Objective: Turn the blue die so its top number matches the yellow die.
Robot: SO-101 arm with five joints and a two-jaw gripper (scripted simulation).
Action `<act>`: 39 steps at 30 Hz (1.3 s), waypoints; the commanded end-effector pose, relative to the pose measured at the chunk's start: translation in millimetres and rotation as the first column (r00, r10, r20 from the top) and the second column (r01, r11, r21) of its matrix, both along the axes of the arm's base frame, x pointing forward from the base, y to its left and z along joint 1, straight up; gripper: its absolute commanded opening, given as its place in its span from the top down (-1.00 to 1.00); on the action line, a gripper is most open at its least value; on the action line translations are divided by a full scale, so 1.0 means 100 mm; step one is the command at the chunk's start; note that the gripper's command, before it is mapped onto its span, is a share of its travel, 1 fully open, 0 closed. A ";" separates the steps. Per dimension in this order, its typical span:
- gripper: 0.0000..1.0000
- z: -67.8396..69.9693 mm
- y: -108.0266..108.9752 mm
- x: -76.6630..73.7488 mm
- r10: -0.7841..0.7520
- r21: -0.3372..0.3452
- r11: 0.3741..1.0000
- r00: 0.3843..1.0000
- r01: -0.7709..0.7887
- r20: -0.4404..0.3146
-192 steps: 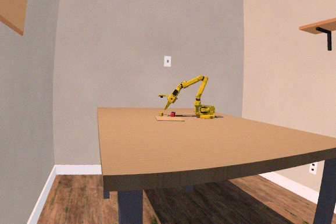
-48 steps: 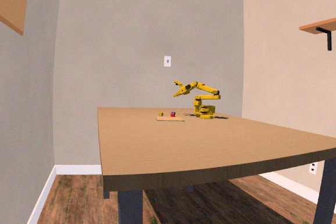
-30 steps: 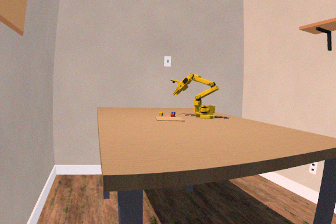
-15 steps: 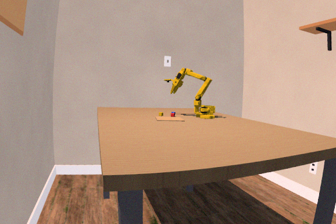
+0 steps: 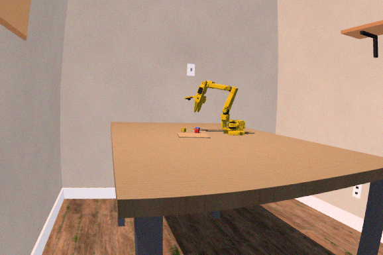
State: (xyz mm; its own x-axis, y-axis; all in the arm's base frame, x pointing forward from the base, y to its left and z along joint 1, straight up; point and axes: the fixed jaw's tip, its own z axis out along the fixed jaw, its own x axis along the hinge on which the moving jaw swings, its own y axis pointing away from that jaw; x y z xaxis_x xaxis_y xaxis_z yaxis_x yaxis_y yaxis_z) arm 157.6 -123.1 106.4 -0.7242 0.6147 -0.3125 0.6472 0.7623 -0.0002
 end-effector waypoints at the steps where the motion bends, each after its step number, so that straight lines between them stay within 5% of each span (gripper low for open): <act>1: 0.44 0.01 -0.04 0.06 0.000 0.004 1.000 1.000 0.000 0.000; 13: 0.44 -0.41 0.01 0.00 0.014 0.156 0.988 0.983 0.015 -0.183; 39: 0.44 -0.39 0.03 0.01 0.017 0.152 0.988 0.984 0.010 -0.177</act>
State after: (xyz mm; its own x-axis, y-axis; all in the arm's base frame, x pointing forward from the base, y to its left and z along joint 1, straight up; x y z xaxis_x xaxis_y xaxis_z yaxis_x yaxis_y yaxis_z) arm 149.7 -115.2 51.7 -0.7635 0.6456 0.0148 0.6457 0.7636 -0.0011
